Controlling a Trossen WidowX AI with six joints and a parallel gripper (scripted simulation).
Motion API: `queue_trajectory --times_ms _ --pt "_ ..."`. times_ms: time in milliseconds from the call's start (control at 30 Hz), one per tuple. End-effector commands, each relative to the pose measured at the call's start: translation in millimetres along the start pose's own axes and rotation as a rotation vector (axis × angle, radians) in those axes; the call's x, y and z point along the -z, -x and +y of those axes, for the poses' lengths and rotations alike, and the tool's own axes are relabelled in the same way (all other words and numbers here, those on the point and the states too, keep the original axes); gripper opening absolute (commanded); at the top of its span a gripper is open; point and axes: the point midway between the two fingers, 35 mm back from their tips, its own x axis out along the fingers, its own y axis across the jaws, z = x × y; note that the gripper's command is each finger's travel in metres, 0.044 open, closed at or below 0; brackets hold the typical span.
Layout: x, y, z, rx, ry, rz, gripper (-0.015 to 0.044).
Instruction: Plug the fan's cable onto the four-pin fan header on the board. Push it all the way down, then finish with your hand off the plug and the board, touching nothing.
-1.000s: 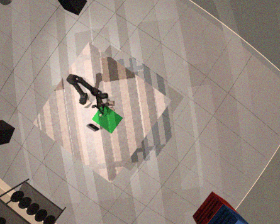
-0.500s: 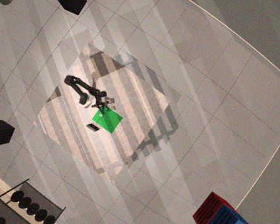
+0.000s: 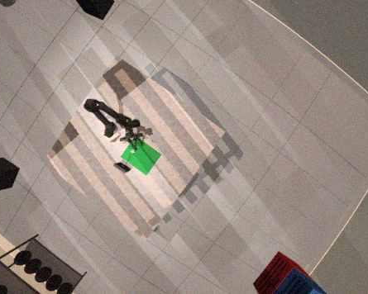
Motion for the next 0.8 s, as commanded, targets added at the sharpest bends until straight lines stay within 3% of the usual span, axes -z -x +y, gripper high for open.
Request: queue_trajectory --times_ms 0,767 --pt "-3.0 0.6 0.3 -0.001 0.000 -0.001 0.0000" --pt "11.8 2.2 0.3 0.000 -0.004 -0.001 0.0000"
